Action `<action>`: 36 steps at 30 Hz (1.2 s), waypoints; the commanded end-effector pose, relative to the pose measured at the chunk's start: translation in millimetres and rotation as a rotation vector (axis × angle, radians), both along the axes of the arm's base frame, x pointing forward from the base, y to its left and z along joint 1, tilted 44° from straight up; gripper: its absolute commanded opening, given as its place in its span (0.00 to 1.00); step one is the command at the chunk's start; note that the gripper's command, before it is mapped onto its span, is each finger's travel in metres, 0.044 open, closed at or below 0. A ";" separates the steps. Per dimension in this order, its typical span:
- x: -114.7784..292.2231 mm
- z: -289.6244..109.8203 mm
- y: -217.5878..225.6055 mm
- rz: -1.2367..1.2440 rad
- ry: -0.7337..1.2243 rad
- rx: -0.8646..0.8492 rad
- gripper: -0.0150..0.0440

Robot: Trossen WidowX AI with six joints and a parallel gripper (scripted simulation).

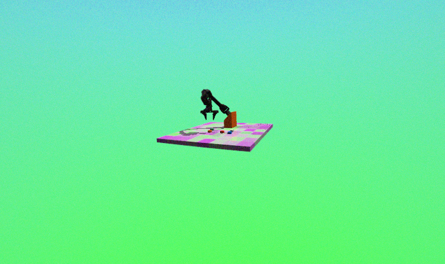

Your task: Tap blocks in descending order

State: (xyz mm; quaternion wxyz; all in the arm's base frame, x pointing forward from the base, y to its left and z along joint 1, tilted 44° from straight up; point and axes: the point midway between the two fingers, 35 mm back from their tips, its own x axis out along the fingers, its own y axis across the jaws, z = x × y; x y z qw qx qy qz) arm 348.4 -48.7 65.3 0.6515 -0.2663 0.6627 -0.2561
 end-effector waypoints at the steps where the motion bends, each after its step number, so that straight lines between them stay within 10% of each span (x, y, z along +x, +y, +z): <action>1: -1.4 1.1 -2.5 0.001 0.005 -0.006 0.93; 16: 2.9 -4.9 5.1 0.002 0.005 -0.003 0.93; 29: 21.4 -146.7 159.1 0.002 0.001 0.011 0.93; 36: 17.8 -158.2 169.1 0.001 0.001 0.008 0.93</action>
